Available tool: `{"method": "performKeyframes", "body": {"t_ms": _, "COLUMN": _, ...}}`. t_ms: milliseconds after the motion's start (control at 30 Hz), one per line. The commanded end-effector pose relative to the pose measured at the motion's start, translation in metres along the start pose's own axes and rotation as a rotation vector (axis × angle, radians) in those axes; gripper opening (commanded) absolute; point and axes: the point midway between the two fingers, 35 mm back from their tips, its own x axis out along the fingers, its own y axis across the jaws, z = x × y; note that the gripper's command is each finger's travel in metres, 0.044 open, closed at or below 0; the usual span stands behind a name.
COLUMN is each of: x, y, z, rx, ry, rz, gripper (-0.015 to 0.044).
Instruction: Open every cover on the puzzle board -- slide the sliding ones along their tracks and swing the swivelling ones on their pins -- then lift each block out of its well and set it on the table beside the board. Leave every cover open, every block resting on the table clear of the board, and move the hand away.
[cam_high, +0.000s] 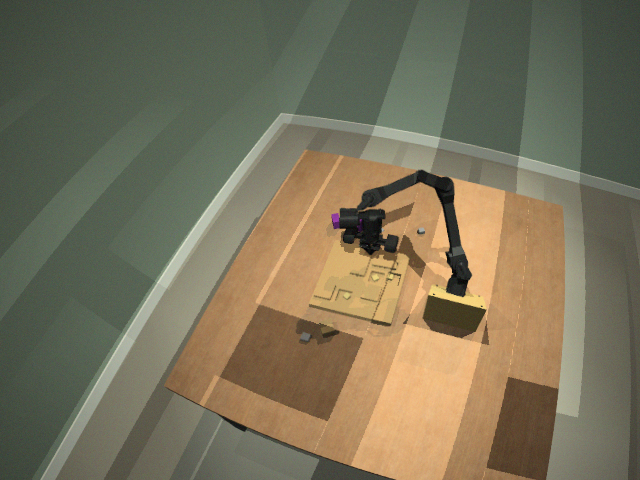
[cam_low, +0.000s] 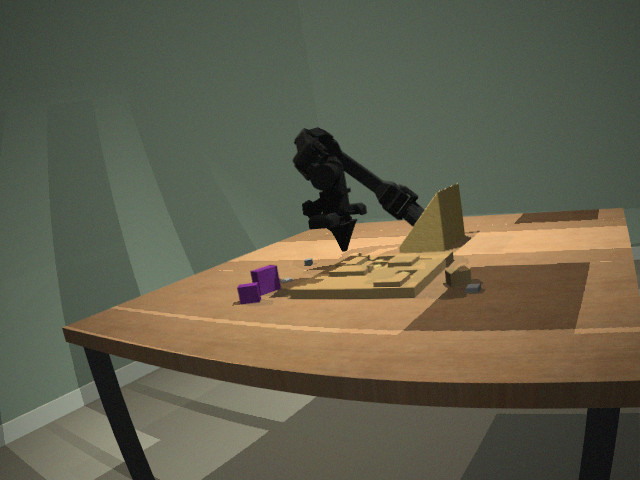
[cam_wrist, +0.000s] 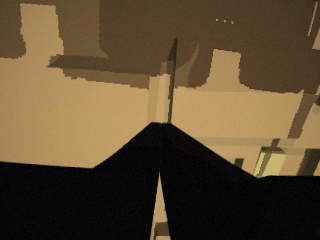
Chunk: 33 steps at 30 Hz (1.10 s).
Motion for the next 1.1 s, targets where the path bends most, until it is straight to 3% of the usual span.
{"method": "performKeyframes", "body": {"t_ms": 0, "x": 0.005, "y": -0.001, "z": 0.001, "rx": -0.002, "ry": -0.004, "rz": -0.004, "gripper": 0.0000}}
{"method": "performKeyframes", "body": {"t_ms": 1067, "x": 0.036, "y": -0.002, "z": 0.002, "rx": -0.002, "ry": -0.006, "rz": -0.004, "gripper": 0.0000}}
